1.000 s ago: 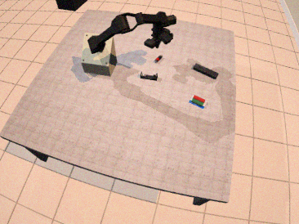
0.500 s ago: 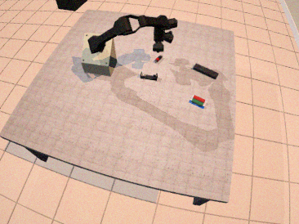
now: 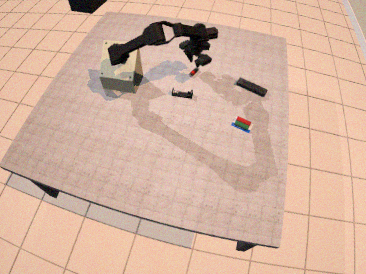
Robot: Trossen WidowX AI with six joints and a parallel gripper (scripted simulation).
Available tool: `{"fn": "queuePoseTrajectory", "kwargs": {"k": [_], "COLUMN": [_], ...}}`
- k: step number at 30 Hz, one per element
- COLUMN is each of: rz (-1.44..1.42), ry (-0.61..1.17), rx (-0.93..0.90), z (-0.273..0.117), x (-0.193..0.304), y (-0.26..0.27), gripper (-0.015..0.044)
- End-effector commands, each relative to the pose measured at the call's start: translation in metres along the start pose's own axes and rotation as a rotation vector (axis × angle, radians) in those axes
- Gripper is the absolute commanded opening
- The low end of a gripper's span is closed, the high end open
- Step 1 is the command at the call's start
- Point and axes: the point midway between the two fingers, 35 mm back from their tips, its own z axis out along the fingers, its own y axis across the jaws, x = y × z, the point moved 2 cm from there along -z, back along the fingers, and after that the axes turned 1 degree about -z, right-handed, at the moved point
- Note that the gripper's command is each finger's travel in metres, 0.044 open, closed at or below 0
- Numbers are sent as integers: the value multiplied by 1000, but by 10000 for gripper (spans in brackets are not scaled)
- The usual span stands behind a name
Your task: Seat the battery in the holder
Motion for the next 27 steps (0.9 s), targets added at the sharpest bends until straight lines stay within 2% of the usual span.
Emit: {"fn": "queuePoseTrajectory", "kwargs": {"k": [1, 12, 27], "rz": [-269, -269, -269], "ry": [13, 13, 13], "rx": [8, 8, 8], "z": [15, 16, 40], "x": [-2, -2, -2], "y": [4, 4, 3], "gripper": [230, 230, 230]}}
